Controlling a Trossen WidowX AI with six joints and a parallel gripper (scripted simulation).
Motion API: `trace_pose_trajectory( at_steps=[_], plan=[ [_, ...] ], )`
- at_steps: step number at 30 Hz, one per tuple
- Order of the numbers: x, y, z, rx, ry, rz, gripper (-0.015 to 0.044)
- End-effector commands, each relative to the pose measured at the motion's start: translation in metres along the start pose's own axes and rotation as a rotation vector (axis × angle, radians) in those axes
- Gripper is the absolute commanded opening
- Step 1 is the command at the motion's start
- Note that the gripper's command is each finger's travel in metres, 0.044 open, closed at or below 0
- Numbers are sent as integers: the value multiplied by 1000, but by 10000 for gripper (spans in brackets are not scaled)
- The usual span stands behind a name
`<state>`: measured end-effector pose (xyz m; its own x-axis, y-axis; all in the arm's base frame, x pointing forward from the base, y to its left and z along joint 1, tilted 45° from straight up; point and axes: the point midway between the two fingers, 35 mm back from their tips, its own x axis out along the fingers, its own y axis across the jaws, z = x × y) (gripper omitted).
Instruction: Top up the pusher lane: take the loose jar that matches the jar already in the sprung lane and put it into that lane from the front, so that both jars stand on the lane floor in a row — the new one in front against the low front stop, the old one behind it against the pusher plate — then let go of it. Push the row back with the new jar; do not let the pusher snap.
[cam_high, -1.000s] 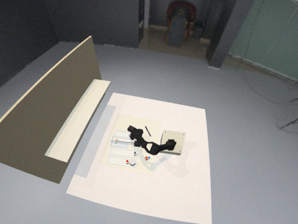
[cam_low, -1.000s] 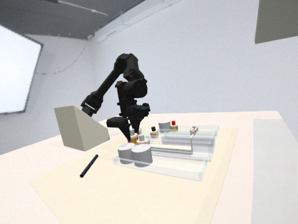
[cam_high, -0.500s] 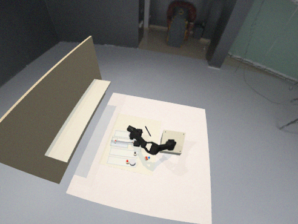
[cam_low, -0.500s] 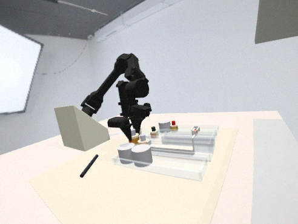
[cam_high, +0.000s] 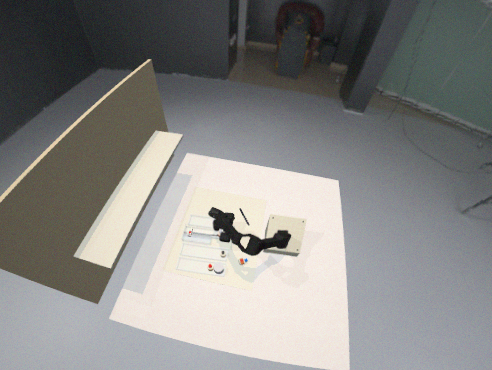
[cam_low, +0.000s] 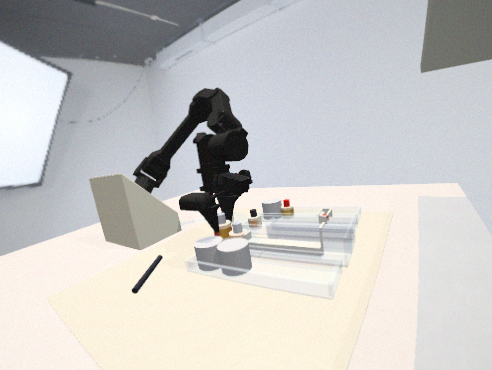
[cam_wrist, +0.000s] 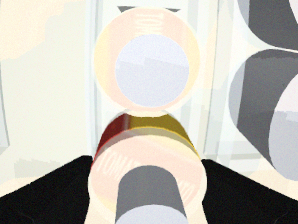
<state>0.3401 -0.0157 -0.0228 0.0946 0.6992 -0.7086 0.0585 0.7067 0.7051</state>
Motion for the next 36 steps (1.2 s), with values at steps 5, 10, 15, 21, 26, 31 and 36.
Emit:
trace_pose_trajectory(
  at_steps=[5,10,15,21,26,31,36],
  plan=[
    [-4,2,11,-15,-22,1,0],
    [-5,2,13,-15,-22,1,0],
    [-5,3,15,-15,-22,1,0],
    [-6,3,17,-15,-22,1,0],
    [-5,3,17,-15,-22,1,0],
    [-5,3,17,-15,-22,1,0],
    [-5,3,17,-15,-22,1,0]
  ],
)
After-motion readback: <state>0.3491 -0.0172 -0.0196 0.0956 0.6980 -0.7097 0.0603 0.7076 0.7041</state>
